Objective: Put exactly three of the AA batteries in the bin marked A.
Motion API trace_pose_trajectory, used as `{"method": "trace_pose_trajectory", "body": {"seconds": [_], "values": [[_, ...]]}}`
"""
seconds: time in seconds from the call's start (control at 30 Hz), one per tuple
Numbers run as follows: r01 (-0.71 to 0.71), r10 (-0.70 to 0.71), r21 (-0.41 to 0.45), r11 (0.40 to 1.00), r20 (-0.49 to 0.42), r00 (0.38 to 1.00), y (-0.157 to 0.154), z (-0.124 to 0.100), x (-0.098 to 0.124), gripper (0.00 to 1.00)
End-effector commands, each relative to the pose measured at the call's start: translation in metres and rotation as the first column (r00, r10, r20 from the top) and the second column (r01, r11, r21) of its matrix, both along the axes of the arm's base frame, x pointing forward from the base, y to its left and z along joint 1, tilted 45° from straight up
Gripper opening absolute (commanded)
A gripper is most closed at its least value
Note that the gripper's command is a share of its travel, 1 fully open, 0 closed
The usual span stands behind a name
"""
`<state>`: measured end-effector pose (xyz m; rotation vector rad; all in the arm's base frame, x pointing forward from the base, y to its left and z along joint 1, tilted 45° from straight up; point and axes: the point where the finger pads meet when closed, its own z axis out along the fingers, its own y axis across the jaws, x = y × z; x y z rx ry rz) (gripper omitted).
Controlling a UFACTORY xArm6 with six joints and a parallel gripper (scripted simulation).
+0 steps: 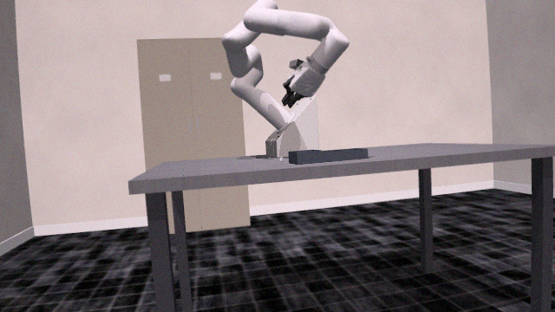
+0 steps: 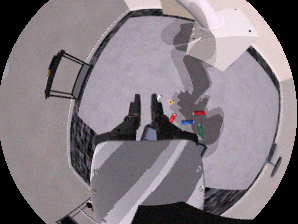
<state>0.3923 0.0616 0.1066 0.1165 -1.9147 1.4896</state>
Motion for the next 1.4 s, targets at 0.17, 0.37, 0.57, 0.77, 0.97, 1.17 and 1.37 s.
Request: {"method": "trace_pose_trajectory", "body": {"seconds": [0.17, 0.37, 0.57, 0.77, 0.97, 1.17, 1.37], "values": [[-0.003, 0.020, -0.069, 0.998, 0.249, 0.968, 0.001, -0.003, 0.003, 0.07], [0.011, 0.034, -0.109, 0.994, 0.400, 0.916, 0.002, -0.005, 0.004, 0.07], [0.032, 0.047, -0.139, 0.990, 0.532, 0.846, 0.003, -0.008, 0.005, 0.07], [0.052, 0.054, -0.154, 0.987, 0.613, 0.788, 0.003, -0.009, 0.005, 0.07], [0.096, 0.066, -0.171, 0.981, 0.748, 0.660, 0.005, -0.012, 0.006, 0.07], [0.139, 0.072, -0.173, 0.975, 0.838, 0.540, 0.006, -0.015, 0.007, 0.07], [0.183, 0.077, -0.165, 0.969, 0.909, 0.411, 0.008, -0.017, 0.007, 0.07]]}}
